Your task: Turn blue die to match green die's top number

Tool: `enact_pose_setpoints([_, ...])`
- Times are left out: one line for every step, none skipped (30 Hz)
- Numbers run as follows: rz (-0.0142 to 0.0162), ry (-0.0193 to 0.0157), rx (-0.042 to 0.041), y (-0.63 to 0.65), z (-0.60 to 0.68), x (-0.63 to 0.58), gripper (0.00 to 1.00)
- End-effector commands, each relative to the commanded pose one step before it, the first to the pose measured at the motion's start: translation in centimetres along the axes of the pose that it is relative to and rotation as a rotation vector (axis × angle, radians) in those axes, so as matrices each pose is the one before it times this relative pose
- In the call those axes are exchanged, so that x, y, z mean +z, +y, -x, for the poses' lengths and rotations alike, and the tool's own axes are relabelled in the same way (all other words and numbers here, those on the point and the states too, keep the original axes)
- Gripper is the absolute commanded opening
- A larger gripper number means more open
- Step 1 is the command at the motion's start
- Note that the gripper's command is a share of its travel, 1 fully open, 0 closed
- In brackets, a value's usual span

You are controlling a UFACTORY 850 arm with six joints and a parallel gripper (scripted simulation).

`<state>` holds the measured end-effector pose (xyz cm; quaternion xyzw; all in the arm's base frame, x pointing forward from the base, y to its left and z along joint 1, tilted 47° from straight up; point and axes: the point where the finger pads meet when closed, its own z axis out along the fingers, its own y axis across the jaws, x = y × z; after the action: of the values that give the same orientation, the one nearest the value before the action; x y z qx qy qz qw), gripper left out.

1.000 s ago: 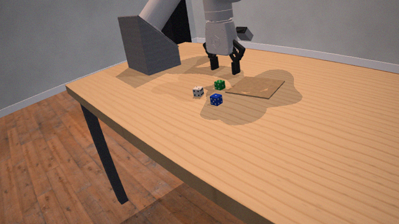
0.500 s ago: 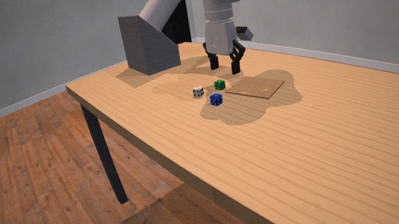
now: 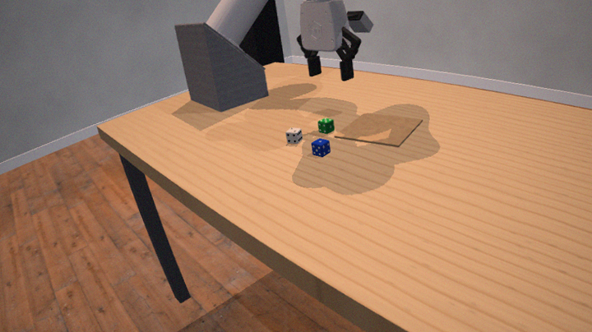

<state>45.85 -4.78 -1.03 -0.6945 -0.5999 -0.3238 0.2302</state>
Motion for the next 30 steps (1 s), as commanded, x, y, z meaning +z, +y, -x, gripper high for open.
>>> enact_pose_setpoints([-0.00046, 0.00075, -0.00028, 0.073, -0.041, -3.123, 1.0])
enact_pose_setpoints([0.0, 0.00001, 0.0, 0.0, 0.0, -0.404, 1.0])
enact_pose_setpoints([0.0, 0.0, 0.0, 0.0, 0.0, -0.302, 1.0])
enact_pose_setpoints([0.0, 0.0, 0.0, 0.0, 0.0, -0.202, 1.0])
enact_pose_setpoints([0.0, -0.00001, 0.0, 0.0, 0.0, -0.114, 1.0])
enact_pose_setpoints([0.0, -0.00001, 0.0, 0.0, 0.0, -0.046, 1.0])
enact_pose_setpoints([0.0, 0.0, 0.0, 0.0, 0.0, -0.007, 1.0])
enact_pose_setpoints([0.0, 0.0, 0.0, 0.0, 0.0, 0.0, 1.0])
enact_pose_setpoints([0.0, 0.0, 0.0, 0.0, 0.0, 0.0, 1.0])
enact_pose_setpoints([0.0, 0.0, 0.0, 0.0, 0.0, 0.0, 1.0])
enact_pose_setpoints([0.0, 0.0, 0.0, 0.0, 0.0, 0.0, 1.0])
enact_pose_setpoints([0.0, 0.0, 0.0, 0.0, 0.0, 0.0, 1.0])
enact_pose_setpoints([0.0, 0.0, 0.0, 0.0, 0.0, 0.0, 1.0])
enact_pose_setpoints([0.0, 0.0, 0.0, 0.0, 0.0, 0.0, 1.0])
enact_pose_setpoints([0.0, 0.0, 0.0, 0.0, 0.0, 0.0, 1.0])
enact_pose_setpoints([0.00006, 0.00009, -0.00093, 0.081, 0.096, 0.002, 1.0])
enact_pose_setpoints([0.00033, 0.0005, -0.00535, 0.462, 0.558, 0.014, 1.0])
enact_pose_setpoints([0.00058, 0.00089, -0.01134, 0.942, 1.209, 0.036, 1.0])
enact_pose_setpoints([0.00057, 0.00086, -0.01651, 1.271, 1.824, 0.07, 1.0])
enact_pose_setpoints([0.00023, 0.00035, -0.0193, 1.325, 2.222, 0.109, 1.0])
enact_pose_setpoints([0.0, 0.0, 0.0, 0.0, 0.0, 0.0, 1.0])
enact_pose_setpoints([0.0, 0.0, 0.0, 0.0, 0.0, 0.0, 1.0])
enact_pose_setpoints([-0.00026, -0.00036, -0.01903, 1.125, 2.281, 0.138, 1.0])
enact_pose_setpoints([0.0, 0.0, 0.0, 0.0, 0.0, 0.0, 1.0])
enact_pose_setpoints([0.0, 0.0, 0.0, 0.0, 0.0, 0.0, 1.0])
enact_pose_setpoints([-0.00062, -0.00085, -0.01587, 0.792, 1.962, 0.14, 1.0])
enact_pose_setpoints([0.0, 0.0, 0.0, 0.0, 0.0, 0.0, 1.0])
enact_pose_setpoints([0.0, 0.0, 0.0, 0.0, 0.0, 0.0, 1.0])
enact_pose_setpoints([0.0, 0.0, 0.0, 0.0, 0.0, 0.0, 1.0])
enact_pose_setpoints([-0.00063, -0.00086, -0.01068, 0.453, 1.35, 0.108, 1.0])
